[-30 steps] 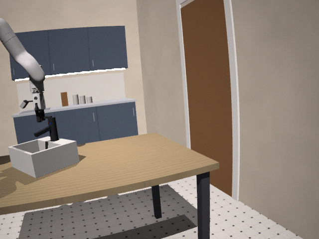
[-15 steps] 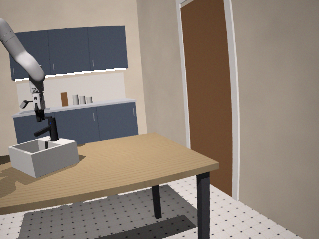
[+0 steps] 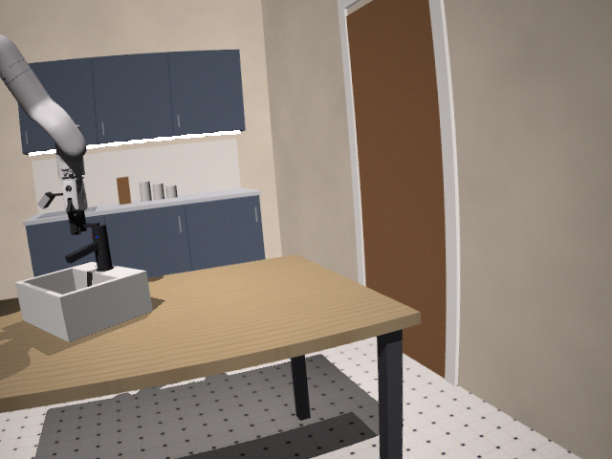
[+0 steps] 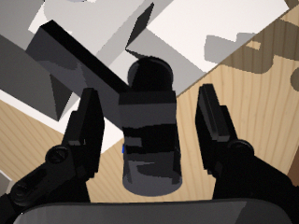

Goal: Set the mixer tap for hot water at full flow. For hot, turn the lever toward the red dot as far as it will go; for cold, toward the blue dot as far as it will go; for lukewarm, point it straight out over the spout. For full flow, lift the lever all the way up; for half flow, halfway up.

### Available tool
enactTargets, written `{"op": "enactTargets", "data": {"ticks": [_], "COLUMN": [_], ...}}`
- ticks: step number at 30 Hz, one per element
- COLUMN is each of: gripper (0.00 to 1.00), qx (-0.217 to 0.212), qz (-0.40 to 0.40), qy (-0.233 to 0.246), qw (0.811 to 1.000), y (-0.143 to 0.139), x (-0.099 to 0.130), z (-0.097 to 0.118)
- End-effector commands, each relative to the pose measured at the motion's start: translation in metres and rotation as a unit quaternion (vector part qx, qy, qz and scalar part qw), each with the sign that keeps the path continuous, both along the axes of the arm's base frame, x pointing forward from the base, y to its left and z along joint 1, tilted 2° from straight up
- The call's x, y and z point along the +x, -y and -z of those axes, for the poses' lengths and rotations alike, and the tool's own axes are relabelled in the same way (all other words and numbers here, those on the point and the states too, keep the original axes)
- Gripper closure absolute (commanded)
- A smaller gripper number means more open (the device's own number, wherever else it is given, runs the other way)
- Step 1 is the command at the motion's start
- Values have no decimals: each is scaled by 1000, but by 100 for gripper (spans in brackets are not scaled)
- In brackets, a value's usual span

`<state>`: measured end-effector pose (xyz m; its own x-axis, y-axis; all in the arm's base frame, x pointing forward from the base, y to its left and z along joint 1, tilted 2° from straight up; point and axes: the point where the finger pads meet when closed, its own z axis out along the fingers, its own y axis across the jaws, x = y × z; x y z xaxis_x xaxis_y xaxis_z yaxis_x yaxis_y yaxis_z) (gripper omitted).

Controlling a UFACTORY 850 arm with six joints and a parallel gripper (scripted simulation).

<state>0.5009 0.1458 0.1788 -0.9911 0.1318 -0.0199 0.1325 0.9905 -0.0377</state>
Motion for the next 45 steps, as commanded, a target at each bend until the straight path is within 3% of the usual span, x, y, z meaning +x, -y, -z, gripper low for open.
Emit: {"op": "enactTargets", "data": {"ticks": [1, 12, 35, 45], "gripper": [35, 35, 35, 35], "qx": [0, 0, 0, 0], "qz": [0, 0, 0, 0], "qy": [1, 1, 1, 1], "qw": [1000, 1000, 1000, 1000], "y": [0, -1, -3, -3], "x": [1, 1, 0, 0], "z": [-1, -8, -61, -70]}}
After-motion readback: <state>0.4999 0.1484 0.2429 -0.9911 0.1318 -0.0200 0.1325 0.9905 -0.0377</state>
